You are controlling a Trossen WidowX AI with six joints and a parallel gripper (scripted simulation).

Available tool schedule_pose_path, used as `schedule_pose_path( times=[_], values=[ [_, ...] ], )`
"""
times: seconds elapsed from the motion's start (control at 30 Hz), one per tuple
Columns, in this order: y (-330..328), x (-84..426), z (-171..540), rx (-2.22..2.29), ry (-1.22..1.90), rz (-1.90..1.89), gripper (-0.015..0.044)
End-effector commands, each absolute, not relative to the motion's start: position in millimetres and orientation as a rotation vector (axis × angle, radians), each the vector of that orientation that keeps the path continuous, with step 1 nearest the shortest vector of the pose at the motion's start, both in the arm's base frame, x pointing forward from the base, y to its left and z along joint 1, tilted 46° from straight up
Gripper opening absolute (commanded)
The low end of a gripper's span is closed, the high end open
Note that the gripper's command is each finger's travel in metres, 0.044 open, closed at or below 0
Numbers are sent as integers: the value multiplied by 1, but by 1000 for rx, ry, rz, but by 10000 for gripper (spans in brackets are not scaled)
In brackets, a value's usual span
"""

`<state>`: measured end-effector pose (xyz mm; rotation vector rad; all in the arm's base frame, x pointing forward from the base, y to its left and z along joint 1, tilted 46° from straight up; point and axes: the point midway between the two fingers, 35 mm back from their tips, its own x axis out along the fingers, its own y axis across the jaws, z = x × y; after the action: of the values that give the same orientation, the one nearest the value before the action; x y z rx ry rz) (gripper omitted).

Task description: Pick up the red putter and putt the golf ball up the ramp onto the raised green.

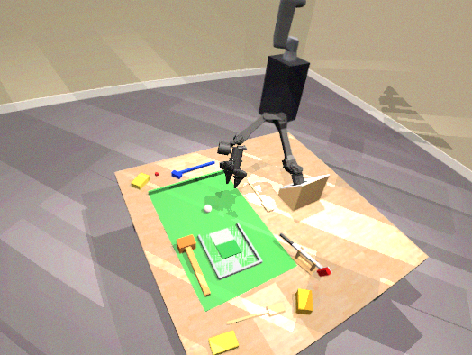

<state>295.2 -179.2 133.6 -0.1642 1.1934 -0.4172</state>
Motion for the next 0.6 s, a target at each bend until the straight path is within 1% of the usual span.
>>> schedule_pose_path(
  times=[0.0, 0.13, 0.33, 0.57],
  values=[
    [-135, 326, 87, -342, 1324, -192, 440],
    [-92, 331, 44, -431, 1425, -62, 440],
    [-31, 338, -14, -723, 1548, 245, 440],
    [38, 317, -86, -1103, 1644, 628, 440]
  ],
)
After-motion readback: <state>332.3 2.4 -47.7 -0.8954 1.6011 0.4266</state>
